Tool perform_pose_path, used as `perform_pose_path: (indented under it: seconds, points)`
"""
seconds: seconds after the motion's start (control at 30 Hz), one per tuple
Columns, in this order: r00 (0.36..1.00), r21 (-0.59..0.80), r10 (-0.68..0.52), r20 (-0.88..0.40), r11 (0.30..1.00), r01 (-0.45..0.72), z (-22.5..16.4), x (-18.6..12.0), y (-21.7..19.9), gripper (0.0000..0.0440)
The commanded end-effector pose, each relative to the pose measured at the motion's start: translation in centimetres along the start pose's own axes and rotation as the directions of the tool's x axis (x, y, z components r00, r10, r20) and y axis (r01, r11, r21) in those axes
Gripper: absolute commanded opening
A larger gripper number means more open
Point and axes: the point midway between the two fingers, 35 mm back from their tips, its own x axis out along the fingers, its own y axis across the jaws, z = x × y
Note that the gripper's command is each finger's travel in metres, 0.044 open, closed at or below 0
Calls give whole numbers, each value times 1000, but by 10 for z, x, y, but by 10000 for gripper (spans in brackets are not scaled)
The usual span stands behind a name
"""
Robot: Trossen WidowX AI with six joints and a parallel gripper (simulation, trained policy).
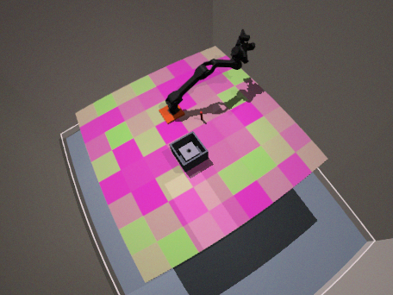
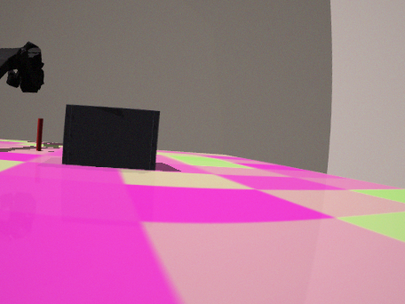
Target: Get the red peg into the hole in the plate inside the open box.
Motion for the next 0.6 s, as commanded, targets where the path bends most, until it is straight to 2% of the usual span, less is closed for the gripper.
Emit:
perform_pose_path:
  seconds: [0.0,0.07,0.27,0.57]
  points:
    - [1000,-10,-10,21,1000,10,5,-3,2,420]
    - [997,-20,-33,75,999,34,16,-14,7,440]
    - [958,-1,-106,267,994,110,55,-62,27,440]
    - [823,54,-201,531,977,204,88,-145,62,440]
